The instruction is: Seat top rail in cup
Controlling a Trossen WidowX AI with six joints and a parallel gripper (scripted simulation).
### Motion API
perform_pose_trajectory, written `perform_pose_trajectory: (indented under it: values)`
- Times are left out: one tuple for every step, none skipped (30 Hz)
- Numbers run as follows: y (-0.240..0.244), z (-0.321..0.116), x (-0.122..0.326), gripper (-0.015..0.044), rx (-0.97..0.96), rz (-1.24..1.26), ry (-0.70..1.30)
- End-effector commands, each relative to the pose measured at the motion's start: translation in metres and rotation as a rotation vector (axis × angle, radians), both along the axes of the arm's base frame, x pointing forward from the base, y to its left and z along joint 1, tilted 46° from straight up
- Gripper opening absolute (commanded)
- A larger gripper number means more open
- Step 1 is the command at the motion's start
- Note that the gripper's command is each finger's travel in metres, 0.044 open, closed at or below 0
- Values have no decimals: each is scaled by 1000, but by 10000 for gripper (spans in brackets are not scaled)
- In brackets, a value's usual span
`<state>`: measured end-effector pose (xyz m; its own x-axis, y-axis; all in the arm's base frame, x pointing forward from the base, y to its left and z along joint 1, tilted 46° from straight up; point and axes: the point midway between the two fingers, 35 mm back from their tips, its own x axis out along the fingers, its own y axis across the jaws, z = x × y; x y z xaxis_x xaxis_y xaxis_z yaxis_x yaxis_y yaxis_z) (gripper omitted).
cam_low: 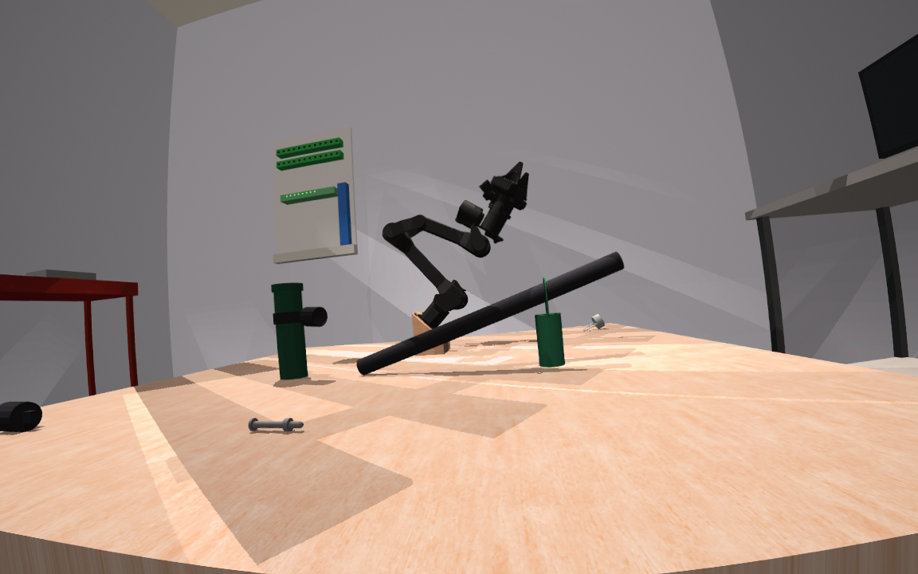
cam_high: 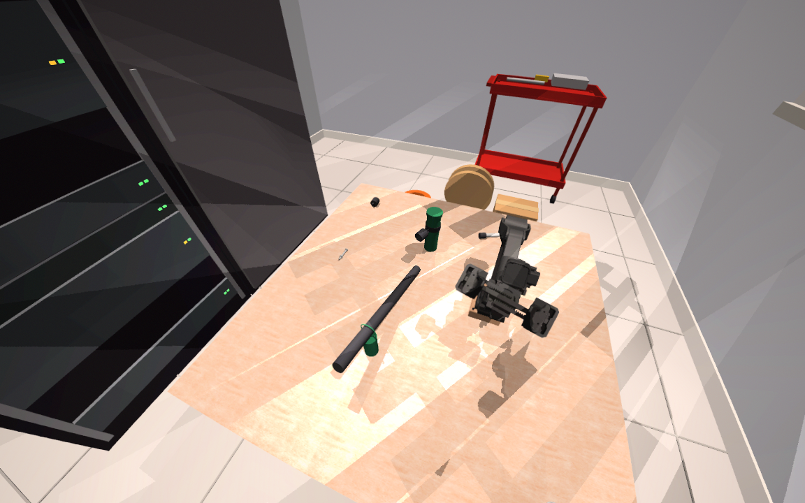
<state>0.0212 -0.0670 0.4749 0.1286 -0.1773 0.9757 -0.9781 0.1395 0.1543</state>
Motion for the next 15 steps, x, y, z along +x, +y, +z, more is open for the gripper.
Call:
perform_pose_trajectory:
  values:
    - [1,1,0,426,-4,-4,-1]
    - [4,2,-2,440,-16,-16,-5]
    - [9,4,-4,440,-37,-37,-10]
    - [16,8,-6,440,-66,-65,-18]
    - [25,12,-9,440,-104,-102,-26]
    - [36,16,-11,440,-150,-146,-36]
    - [49,20,-13,440,-201,-193,-46]
    - [63,24,-14,440,-253,-240,-54]
    - [76,27,-14,440,-305,-286,-60]
    - [89,29,-12,440,-357,-330,-65]
    - [103,31,-10,440,-411,-375,-69]
    - [116,32,-7,440,-465,-419,-71]
    - [129,32,-2,440,-520,-461,-72]
    - [142,32,3,440,-575,-502,-71]
    - [155,31,10,440,-631,-542,-68]
